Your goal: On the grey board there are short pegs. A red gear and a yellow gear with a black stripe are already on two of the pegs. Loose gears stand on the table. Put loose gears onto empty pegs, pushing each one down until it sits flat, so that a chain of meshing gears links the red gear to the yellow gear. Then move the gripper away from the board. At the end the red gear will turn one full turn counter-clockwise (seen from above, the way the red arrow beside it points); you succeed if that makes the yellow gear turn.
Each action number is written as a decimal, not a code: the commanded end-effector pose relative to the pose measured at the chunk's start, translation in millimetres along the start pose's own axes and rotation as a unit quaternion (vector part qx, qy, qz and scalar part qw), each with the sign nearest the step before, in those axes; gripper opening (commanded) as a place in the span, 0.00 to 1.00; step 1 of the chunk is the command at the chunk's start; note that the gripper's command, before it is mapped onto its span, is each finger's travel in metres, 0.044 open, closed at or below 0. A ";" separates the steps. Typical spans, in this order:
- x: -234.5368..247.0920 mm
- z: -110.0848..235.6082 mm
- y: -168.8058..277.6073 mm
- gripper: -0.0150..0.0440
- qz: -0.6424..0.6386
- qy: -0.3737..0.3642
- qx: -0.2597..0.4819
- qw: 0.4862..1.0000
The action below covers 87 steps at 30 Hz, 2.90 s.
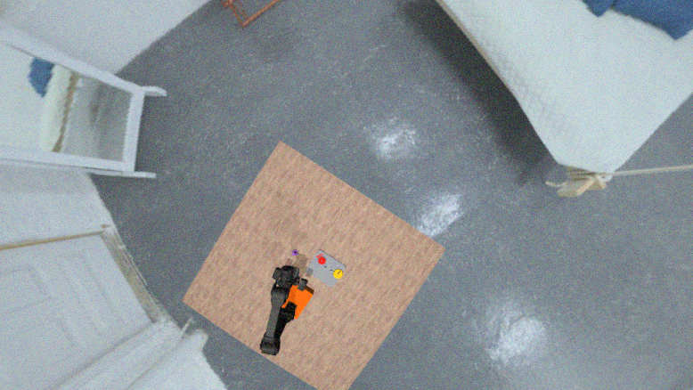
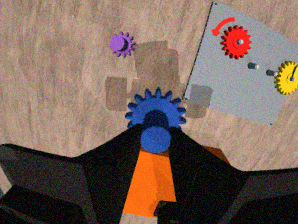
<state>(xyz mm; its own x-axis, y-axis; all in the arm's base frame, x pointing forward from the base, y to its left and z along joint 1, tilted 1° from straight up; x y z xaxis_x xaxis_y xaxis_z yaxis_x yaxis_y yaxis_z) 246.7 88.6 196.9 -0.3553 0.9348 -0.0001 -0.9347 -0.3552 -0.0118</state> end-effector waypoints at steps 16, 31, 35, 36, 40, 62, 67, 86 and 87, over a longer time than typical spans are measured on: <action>-16.5 15.4 -2.8 0.25 -0.001 0.000 -0.001 1.000; -48.8 -1.2 -13.3 0.25 -0.010 0.001 0.002 1.000; -58.0 -5.8 -16.0 0.25 -0.009 0.002 0.001 1.000; -60.3 -6.9 -16.6 0.25 -0.009 0.002 0.001 1.000; -69.8 -11.5 -18.7 0.25 -0.008 0.002 0.001 1.000; -124.3 -38.1 -23.4 0.25 -0.003 0.005 -0.001 1.000; -137.0 -44.5 -22.6 0.25 -0.002 0.006 -0.002 1.000; -169.2 -57.7 -18.2 0.25 0.001 0.008 -0.002 1.000; -169.2 -57.0 -18.2 0.25 0.001 0.008 -0.002 1.000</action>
<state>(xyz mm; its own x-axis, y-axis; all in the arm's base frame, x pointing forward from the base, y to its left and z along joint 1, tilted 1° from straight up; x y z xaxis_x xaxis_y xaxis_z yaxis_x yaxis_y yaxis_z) 323.8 -61.3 138.6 -0.3543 0.9350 -0.0120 -0.9349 -0.3545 -0.0187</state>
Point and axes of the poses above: the point midway between the two fingers, 35 mm back from their tips, its own z axis back along the fingers, its own x axis across the jaws, y = z × x, the point moved 7 cm from there along z, back along the fingers, and after that the axes turned 14 degrees about z, right-handed, at the moved point
